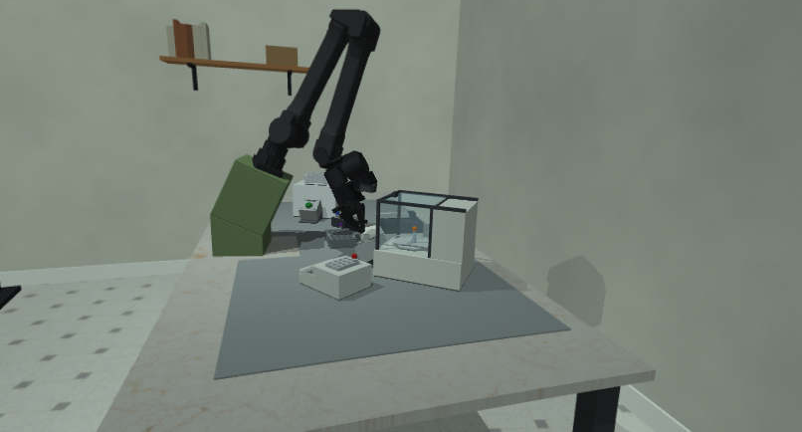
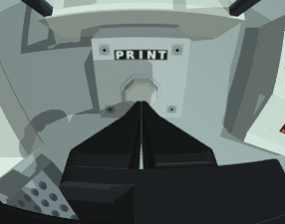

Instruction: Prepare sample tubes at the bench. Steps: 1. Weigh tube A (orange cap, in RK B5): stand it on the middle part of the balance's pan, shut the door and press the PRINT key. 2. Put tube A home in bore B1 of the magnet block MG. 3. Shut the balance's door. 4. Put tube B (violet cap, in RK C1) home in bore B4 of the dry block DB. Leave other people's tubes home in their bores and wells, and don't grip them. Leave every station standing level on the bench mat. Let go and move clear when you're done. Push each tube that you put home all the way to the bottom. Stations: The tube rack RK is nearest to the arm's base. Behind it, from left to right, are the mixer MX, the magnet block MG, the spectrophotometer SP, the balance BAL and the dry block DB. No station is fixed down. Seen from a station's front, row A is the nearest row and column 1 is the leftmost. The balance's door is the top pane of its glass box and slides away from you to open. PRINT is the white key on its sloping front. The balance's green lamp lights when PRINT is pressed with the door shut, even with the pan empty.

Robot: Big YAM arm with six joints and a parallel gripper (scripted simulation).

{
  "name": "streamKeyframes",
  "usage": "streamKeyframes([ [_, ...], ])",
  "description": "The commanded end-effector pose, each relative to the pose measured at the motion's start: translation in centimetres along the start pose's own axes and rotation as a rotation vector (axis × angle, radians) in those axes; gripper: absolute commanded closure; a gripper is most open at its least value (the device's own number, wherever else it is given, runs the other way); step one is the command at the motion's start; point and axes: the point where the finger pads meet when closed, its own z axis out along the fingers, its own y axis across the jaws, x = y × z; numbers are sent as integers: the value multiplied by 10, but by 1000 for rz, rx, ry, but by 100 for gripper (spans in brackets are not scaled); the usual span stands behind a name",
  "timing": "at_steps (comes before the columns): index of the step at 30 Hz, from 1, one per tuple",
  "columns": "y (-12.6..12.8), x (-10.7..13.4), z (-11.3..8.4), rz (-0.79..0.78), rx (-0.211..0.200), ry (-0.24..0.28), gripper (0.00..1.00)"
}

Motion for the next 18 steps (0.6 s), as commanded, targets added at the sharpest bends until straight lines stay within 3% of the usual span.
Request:
streamKeyframes([
  [1,4,-2,5,-2,-7,-11,100],
  [18,4,-1,14,-2,-7,-9,100],
])
